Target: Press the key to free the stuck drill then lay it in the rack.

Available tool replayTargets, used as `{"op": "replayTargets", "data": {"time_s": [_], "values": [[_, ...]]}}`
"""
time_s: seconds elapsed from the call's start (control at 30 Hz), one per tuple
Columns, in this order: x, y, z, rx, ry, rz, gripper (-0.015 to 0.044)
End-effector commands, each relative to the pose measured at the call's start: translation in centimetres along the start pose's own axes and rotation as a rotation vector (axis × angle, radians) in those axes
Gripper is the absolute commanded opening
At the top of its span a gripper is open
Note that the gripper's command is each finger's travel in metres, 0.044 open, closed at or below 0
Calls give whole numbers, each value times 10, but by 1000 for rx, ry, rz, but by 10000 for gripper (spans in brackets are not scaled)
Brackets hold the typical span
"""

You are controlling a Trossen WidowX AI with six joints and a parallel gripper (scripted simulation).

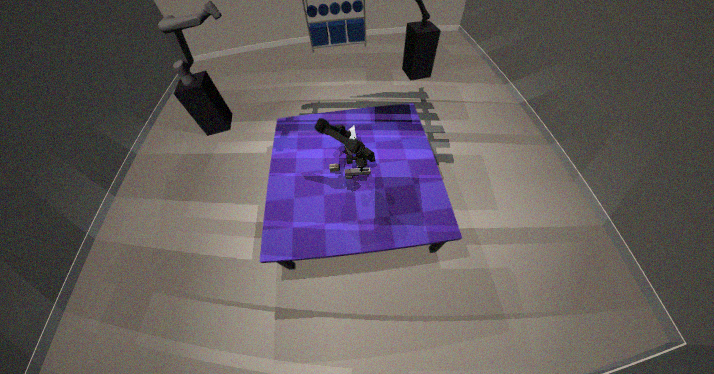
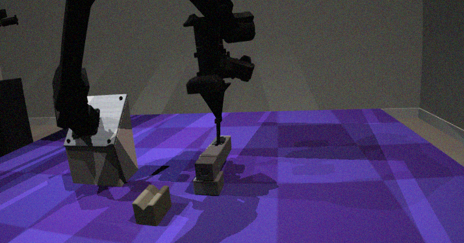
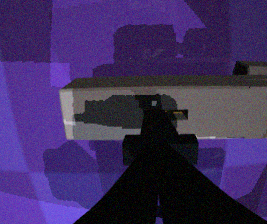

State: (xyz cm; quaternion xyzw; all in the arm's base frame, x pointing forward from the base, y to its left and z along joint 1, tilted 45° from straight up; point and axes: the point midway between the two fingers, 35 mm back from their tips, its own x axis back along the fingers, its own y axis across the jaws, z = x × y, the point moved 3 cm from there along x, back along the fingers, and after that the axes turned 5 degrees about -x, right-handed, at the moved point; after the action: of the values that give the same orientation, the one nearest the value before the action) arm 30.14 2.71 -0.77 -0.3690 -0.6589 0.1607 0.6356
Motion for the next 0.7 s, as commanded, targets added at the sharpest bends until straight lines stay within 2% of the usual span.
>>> {"op": "replayTargets", "data": {"time_s": [0.0, 0.67], "values": [[-18, -3, 6, 6, 40, 24, 0], [-24, -4, 6, 6, 40, 24, 0]]}}
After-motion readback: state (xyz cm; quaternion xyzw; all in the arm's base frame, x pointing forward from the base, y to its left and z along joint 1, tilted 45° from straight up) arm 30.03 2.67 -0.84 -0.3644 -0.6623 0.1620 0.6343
